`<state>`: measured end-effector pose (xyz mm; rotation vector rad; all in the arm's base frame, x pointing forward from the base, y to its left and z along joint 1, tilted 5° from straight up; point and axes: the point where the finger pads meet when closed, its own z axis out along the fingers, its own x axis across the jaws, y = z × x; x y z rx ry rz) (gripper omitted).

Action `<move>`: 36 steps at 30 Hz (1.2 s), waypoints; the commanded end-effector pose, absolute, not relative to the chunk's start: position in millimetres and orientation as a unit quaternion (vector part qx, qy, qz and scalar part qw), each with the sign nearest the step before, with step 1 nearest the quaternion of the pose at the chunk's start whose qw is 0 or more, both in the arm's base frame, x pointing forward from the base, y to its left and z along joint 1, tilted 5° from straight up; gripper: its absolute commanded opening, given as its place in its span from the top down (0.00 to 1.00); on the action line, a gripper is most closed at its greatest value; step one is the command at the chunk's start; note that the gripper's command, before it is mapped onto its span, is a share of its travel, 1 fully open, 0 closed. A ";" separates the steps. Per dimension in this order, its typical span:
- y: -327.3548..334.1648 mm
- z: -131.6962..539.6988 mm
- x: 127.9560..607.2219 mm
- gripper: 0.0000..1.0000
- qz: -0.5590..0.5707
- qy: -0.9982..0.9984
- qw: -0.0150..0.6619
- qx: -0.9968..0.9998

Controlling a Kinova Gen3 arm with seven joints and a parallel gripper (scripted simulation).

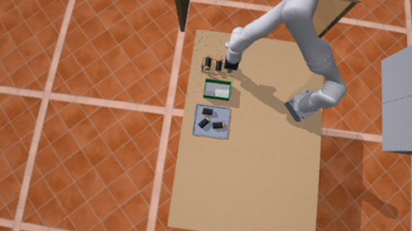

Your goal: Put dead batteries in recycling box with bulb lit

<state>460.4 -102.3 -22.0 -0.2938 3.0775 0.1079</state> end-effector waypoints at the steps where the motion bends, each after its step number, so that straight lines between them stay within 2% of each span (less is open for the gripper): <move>1: -106.3 -5.6 464.5 0.43 0.032 0.995 0.032 -0.093; 15: -107.2 7.1 463.8 0.43 0.032 0.995 0.032 -0.093; 27: -111.9 74.6 460.0 0.43 0.032 0.995 0.032 -0.093; 36: -112.4 82.4 459.5 0.43 0.032 0.995 0.032 -0.093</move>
